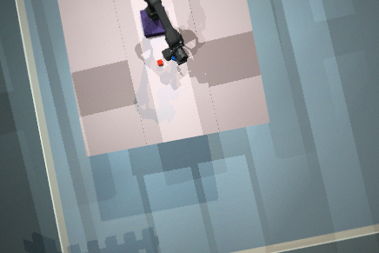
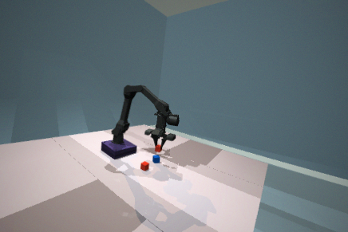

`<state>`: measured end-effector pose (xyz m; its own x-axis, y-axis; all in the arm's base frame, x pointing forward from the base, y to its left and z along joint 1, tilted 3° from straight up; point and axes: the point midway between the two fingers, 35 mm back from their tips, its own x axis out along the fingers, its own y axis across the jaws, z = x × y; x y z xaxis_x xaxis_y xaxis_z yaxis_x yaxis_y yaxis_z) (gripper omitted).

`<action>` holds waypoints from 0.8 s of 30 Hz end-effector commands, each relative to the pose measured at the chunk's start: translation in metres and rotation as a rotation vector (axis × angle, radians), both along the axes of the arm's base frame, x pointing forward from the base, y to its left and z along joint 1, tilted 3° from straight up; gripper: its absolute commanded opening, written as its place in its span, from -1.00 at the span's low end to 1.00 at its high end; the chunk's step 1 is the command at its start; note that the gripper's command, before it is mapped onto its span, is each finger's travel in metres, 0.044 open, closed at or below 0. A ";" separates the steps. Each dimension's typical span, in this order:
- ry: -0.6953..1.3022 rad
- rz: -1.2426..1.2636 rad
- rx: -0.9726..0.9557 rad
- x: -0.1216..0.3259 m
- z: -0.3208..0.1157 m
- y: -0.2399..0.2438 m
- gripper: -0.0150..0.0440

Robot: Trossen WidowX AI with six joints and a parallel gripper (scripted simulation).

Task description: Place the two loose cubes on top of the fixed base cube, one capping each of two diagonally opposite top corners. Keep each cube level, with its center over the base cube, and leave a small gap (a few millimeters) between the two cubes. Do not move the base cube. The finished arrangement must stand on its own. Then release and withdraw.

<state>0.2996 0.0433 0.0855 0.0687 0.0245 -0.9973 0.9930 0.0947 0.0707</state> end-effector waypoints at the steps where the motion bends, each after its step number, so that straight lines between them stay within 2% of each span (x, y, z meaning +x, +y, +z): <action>1: -0.009 -0.013 -0.001 -0.001 0.001 0.002 -0.14; 10: -0.009 -0.013 -0.001 -0.001 0.000 0.002 -0.14; 24: -0.009 -0.016 -0.001 0.000 -0.025 0.003 -0.14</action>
<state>0.3006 0.0466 0.0661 0.0895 0.0274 -0.9956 0.9925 0.0817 0.0914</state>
